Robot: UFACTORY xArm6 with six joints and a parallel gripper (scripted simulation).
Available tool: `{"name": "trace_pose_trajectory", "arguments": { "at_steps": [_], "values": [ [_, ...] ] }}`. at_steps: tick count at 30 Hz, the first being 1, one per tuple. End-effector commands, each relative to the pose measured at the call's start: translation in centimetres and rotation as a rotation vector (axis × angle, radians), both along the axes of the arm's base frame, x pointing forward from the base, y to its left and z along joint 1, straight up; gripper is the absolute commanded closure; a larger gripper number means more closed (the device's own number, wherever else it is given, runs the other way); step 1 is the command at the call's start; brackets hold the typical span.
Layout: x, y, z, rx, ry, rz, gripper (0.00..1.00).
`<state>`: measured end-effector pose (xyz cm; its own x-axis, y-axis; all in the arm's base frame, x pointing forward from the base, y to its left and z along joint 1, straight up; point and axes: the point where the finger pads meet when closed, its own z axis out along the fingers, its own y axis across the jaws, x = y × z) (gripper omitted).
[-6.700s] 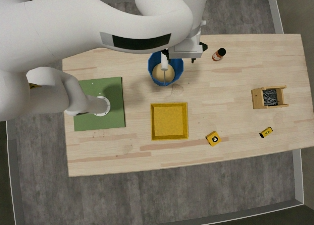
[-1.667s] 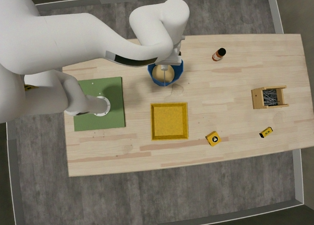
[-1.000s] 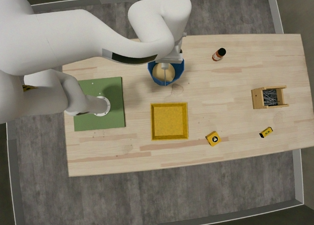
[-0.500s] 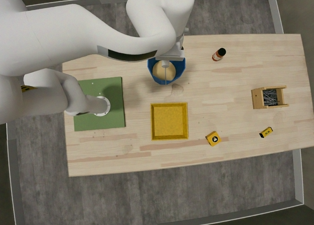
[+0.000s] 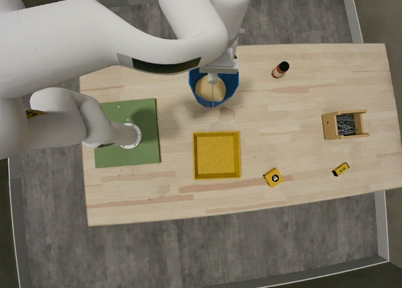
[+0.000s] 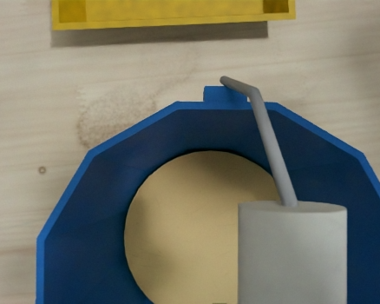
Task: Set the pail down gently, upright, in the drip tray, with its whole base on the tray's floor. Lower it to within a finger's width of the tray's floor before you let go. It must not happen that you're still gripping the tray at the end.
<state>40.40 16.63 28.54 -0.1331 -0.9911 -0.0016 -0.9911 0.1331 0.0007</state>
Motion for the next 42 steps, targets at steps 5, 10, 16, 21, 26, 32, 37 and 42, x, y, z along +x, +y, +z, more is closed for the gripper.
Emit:
{"name": "trace_pose_trajectory", "arguments": {
  "at_steps": [5, 10, 16, 21, 26, 32, 37, 42],
  "values": [
    [0.1, 0.0, 1.4, 0.002, -0.004, 0.000, 1.00],
    [0.1, 0.0, 1.7, 0.002, -0.004, 0.000, 1.00],
    [0.1, 0.0, 2.3, 0.002, -0.004, 0.000, 1.00],
    [0.1, 0.0, 2.6, 0.002, -0.004, 0.000, 1.00],
    [0.1, 0.0, 2.7, 0.002, -0.004, 0.000, 1.00],
    [0.1, 0.0, 2.8, 0.002, -0.004, 0.000, 1.00],
    [0.1, 0.0, 2.8, 0.002, -0.004, 0.000, 1.00],
    [0.1, 0.0, 2.8, 0.002, -0.004, 0.000, 1.00]
  ]
}}
